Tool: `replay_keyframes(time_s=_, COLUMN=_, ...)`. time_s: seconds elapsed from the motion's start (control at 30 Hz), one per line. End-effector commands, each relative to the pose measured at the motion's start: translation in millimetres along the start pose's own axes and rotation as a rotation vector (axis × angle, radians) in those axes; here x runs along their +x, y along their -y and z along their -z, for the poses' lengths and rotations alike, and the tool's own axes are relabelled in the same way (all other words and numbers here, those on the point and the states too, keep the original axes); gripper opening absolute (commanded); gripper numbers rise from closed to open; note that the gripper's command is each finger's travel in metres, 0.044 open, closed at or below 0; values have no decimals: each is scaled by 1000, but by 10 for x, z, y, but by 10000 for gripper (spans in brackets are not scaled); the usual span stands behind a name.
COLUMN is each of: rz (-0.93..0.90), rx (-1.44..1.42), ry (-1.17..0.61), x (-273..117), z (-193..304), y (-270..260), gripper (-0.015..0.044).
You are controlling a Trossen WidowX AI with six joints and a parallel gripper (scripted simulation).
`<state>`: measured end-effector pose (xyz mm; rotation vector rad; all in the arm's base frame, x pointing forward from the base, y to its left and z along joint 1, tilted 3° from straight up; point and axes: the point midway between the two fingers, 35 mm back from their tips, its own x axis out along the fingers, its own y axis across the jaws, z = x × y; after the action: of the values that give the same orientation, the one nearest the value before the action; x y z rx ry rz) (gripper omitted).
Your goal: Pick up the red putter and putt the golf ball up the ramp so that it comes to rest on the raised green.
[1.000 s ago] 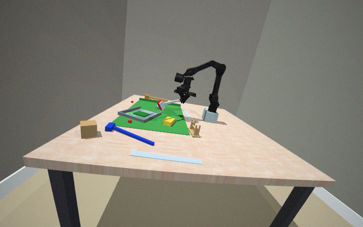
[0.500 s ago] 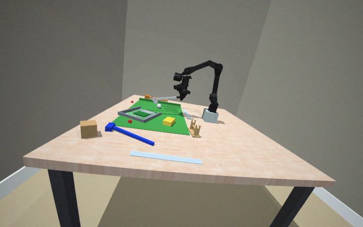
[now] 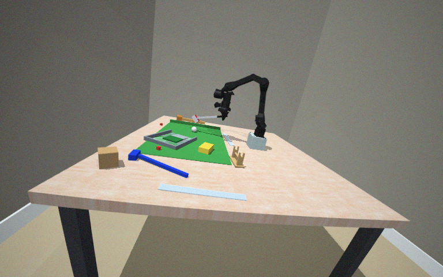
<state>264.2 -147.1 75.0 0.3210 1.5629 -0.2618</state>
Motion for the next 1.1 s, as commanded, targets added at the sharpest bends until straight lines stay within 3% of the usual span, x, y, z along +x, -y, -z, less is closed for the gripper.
replay_keyframes(time_s=0.0, rz=14, rx=85, ry=3, x=-30, z=-24, y=142, gripper=0)
replay_keyframes(time_s=0.43, rz=14, rx=85, ry=2, x=362, z=-24, y=145, gripper=0)
replay_keyframes(time_s=1.07, rz=14, rx=85, ry=2, x=601, z=-26, y=147, gripper=0)
